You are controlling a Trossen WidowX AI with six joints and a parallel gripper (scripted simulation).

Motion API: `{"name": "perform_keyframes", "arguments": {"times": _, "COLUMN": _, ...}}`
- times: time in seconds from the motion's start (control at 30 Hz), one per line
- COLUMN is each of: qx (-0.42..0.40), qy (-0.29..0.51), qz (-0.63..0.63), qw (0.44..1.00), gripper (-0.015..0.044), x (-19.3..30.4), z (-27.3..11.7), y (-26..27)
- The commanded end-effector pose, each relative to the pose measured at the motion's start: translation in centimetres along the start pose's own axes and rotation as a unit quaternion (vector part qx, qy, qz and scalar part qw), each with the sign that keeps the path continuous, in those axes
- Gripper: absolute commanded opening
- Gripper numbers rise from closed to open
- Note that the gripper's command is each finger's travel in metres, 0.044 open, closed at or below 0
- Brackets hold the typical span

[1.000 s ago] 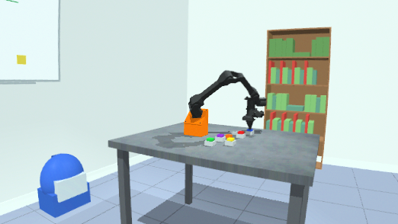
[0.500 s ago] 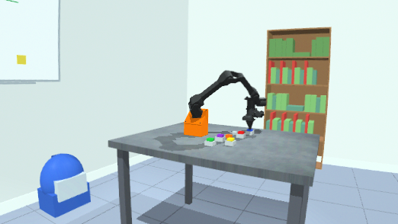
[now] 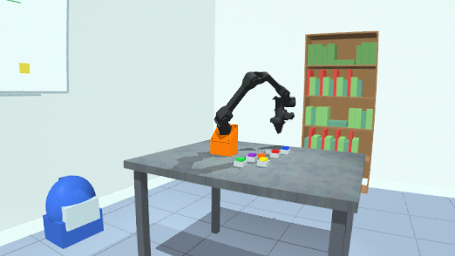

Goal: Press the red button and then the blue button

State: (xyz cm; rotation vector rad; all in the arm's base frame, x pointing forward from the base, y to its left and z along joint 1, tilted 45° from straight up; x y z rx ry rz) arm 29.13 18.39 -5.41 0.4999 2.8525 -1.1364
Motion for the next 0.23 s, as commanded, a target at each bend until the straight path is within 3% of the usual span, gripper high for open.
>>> {"name": "perform_keyframes", "arguments": {"times": 0.0, "qx": 0.004, "qy": 0.005, "qz": 0.003, "qw": 1.000, "gripper": 0.0283, "x": 1.37, "z": -0.98, "y": -0.39}}
{"name": "perform_keyframes", "arguments": {"times": 0.13, "qx": 0.004, "qy": 0.005, "qz": 0.003, "qw": 1.000, "gripper": 0.0387, "x": 1.37, "z": -0.98, "y": -0.39}}
{"name": "perform_keyframes", "arguments": {"times": 0.2, "qx": 0.004, "qy": 0.005, "qz": 0.003, "qw": 1.000, "gripper": 0.0400, "x": 1.37, "z": -0.98, "y": -0.39}}
Point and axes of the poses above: the point midway between the two fingers, 35 mm back from their tips, its own z axis out along the fingers, its own y axis across the jaws, x = y × z, the point moved 10 cm from there along -z, back along the fingers, and after that the axes turned 11 degrees about z, right-handed, at the moved point
